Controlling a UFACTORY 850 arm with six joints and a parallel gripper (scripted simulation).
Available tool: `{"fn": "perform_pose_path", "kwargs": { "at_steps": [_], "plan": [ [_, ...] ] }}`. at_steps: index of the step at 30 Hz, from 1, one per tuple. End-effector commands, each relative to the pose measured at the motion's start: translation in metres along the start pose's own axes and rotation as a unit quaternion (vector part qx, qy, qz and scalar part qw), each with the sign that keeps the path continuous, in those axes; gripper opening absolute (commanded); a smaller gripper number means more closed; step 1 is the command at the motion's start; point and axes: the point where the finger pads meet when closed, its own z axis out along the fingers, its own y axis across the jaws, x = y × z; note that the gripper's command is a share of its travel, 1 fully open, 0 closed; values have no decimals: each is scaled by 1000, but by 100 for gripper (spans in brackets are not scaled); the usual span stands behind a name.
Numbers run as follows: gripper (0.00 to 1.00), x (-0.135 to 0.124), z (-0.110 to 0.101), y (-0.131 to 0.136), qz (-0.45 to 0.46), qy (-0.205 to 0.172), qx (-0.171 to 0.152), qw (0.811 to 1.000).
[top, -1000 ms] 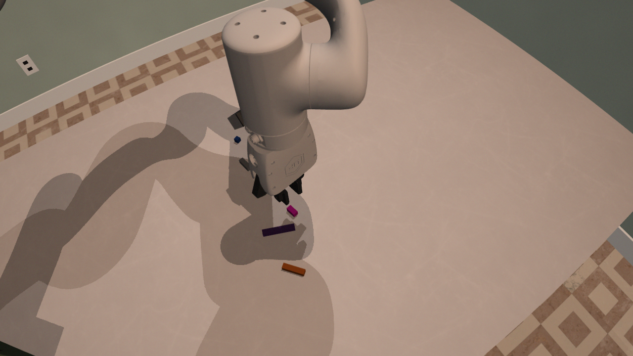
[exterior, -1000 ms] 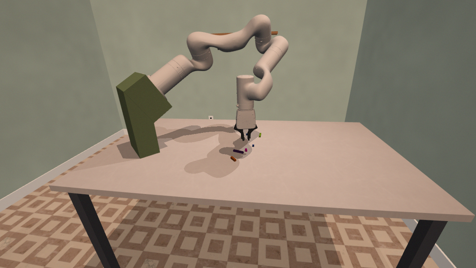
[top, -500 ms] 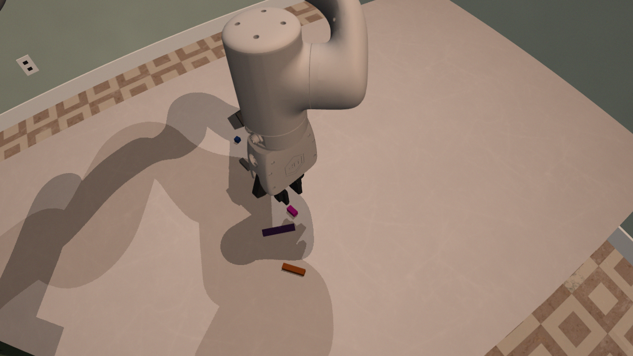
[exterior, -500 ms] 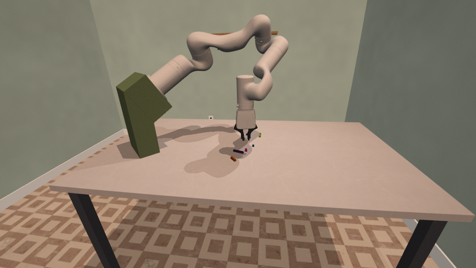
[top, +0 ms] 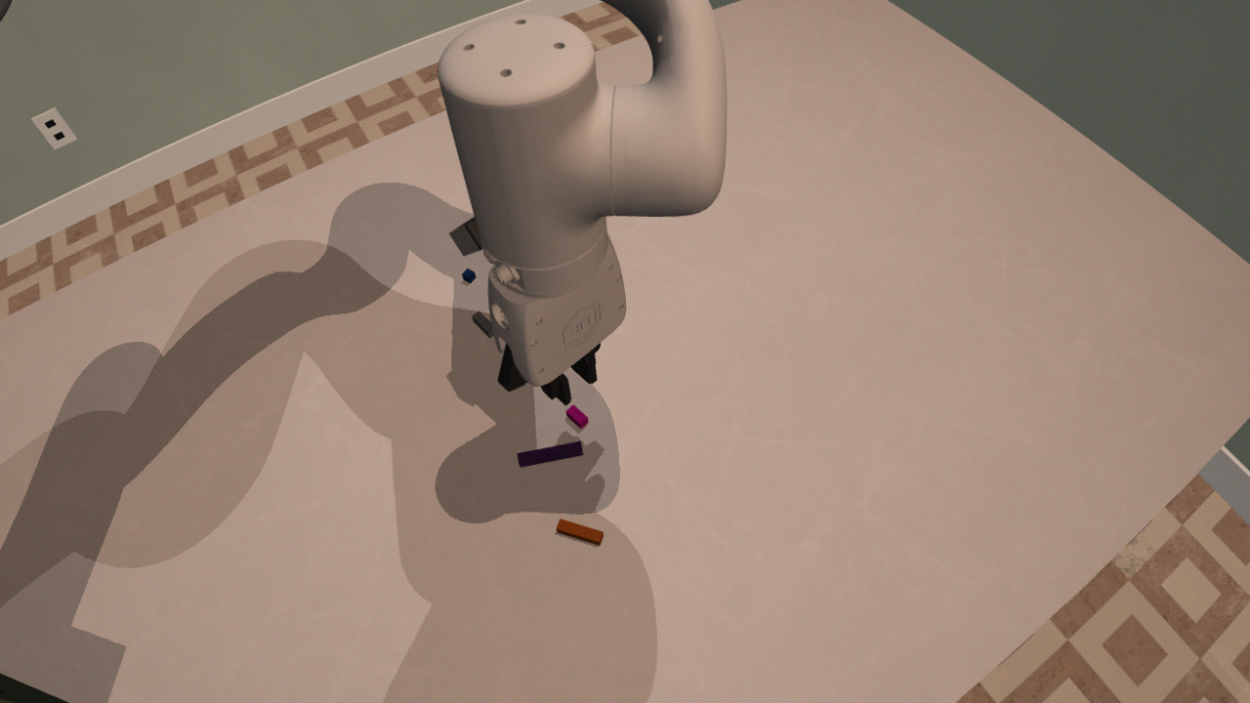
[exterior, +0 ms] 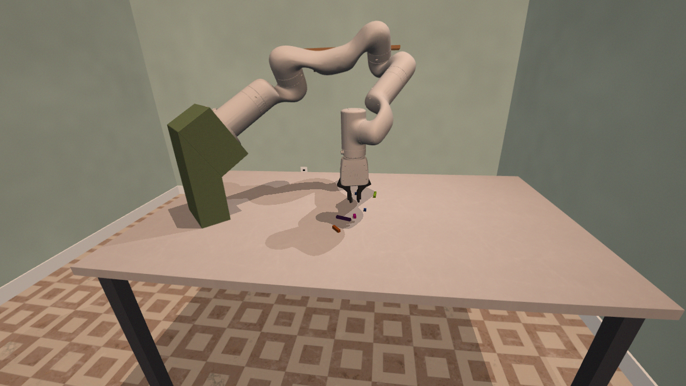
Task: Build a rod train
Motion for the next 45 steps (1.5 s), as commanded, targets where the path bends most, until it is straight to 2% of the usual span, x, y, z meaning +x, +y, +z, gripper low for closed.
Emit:
{"fn": "perform_pose_path", "kwargs": {
  "at_steps": [1,16,45],
  "plan": [
    [24,0,0,0,0,0,0,1000],
    [24,0,9,0,0,0,0,1000],
    [24,0,47,1,0,0,0,1000]
  ]
}}
